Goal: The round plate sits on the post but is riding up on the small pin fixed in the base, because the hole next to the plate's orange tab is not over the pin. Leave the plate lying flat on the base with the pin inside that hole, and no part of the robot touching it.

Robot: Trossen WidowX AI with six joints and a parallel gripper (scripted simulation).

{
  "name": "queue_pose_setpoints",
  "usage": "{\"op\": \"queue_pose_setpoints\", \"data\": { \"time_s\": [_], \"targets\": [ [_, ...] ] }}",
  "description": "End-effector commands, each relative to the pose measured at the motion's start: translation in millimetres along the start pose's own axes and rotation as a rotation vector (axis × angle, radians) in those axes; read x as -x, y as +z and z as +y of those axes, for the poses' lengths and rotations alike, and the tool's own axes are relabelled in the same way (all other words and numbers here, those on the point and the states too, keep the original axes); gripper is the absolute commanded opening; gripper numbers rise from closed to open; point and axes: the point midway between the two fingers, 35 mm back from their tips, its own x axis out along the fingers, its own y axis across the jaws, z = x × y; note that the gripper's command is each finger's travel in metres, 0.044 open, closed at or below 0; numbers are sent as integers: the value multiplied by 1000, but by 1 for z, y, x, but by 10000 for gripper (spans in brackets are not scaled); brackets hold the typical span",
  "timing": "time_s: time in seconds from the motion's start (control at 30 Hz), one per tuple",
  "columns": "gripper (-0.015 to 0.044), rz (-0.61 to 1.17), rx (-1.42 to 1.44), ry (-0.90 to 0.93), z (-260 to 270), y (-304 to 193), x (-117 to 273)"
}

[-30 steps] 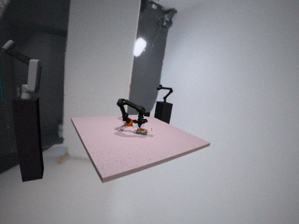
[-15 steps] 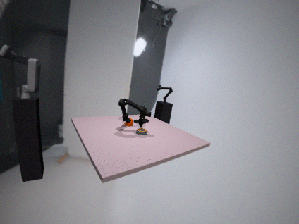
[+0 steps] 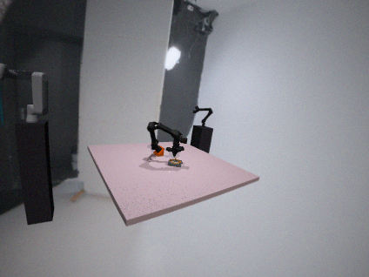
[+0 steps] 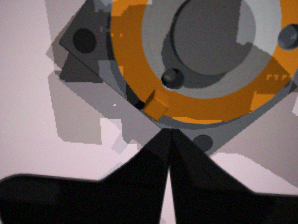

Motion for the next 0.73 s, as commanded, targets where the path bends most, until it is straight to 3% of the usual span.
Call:
{"op": "queue_pose_setpoints", "data": {
  "time_s": [0.0,0.17,0.7],
  "targets": [
    [0,-4,-10,9,1,2,19],
    [0,-4,-10,8,0,0,36],
    [0,-9,0,4,1,0,28]
  ]
}}
